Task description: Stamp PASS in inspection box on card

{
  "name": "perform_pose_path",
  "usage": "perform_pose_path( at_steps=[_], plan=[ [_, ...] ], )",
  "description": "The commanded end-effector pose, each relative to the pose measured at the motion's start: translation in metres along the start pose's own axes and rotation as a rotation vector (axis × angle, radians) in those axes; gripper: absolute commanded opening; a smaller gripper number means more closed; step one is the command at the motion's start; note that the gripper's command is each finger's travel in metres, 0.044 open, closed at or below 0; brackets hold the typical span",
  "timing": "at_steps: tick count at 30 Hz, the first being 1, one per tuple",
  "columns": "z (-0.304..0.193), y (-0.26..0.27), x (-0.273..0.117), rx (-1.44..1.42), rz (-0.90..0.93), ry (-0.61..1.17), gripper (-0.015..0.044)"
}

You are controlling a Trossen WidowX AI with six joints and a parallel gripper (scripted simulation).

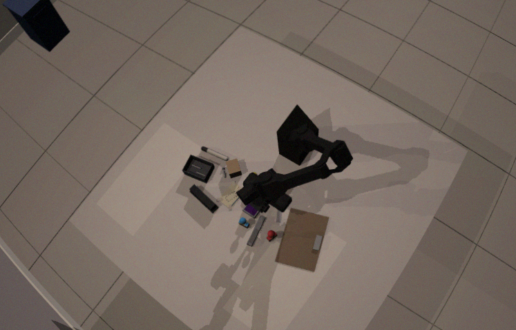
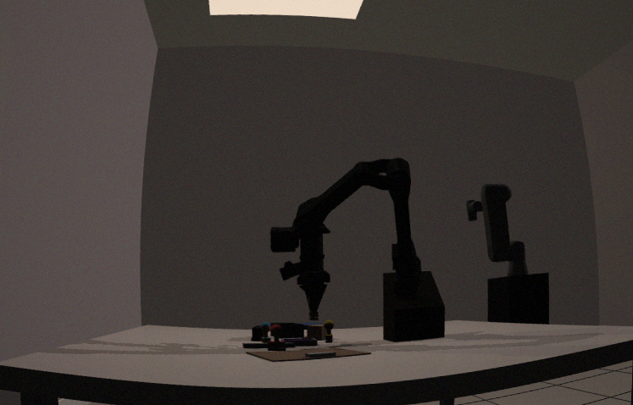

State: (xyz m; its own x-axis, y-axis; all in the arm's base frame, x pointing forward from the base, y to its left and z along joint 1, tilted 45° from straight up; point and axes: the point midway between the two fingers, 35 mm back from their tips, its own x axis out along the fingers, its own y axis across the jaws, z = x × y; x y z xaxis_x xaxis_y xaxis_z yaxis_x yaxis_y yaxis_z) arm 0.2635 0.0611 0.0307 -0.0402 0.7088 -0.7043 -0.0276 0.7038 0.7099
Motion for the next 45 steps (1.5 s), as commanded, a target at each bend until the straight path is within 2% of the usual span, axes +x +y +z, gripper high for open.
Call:
perform_pose_path(
  at_steps=[1, 11, 45],
  plan=[
    [0.015, -0.018, -0.001, -0.009, -0.005, -0.009, 0.0],
    [0.034, -0.053, 0.002, -0.012, -0.001, -0.009, 0.0],
    [0.035, -0.055, 0.019, -0.011, -0.002, -0.01, 0.0]
  ],
)
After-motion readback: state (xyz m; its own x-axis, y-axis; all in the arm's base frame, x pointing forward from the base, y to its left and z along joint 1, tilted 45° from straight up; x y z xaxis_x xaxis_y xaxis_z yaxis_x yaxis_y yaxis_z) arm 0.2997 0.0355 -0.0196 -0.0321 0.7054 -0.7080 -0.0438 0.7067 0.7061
